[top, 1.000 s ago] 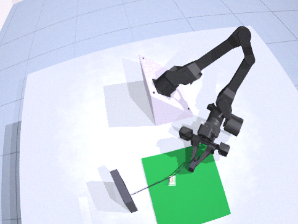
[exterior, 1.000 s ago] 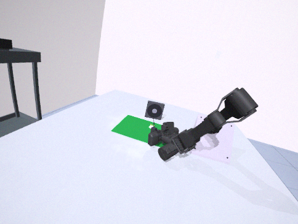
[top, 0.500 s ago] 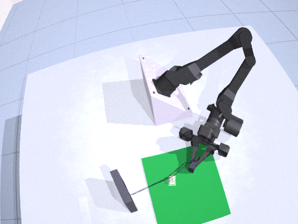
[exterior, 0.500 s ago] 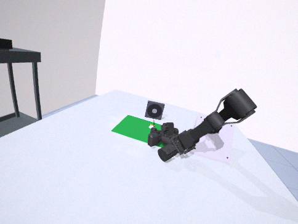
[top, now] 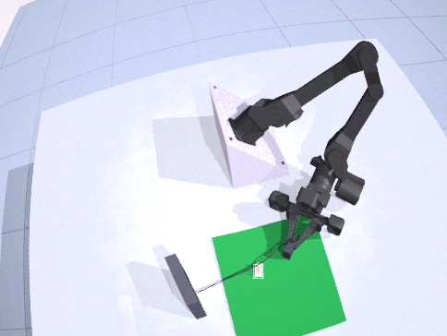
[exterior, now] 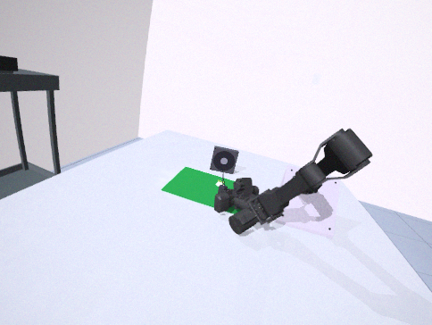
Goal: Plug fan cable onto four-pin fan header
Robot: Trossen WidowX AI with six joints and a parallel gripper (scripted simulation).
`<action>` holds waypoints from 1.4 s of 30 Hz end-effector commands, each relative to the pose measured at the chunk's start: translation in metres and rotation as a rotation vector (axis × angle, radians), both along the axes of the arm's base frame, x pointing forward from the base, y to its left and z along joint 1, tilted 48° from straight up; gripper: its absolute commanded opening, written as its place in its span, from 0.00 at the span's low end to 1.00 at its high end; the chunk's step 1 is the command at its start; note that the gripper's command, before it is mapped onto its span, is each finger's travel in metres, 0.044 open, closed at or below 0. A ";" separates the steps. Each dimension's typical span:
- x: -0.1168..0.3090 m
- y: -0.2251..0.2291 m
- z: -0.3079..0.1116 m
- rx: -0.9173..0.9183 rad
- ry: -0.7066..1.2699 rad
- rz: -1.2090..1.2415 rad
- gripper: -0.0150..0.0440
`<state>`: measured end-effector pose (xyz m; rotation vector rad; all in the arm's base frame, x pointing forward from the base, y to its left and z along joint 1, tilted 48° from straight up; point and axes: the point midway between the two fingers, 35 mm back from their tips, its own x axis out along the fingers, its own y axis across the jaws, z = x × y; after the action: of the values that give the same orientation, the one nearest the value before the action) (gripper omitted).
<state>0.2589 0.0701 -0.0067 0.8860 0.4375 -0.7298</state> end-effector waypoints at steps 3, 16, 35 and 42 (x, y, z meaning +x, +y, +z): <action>0.000 0.000 0.000 -0.001 0.002 0.002 0.25; 0.000 0.000 0.000 -0.001 0.002 0.002 0.25; 0.000 0.000 0.000 0.000 0.000 0.000 0.49; 0.000 0.000 0.000 0.000 0.000 0.000 0.49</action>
<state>0.2589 0.0700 -0.0067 0.8860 0.4375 -0.7298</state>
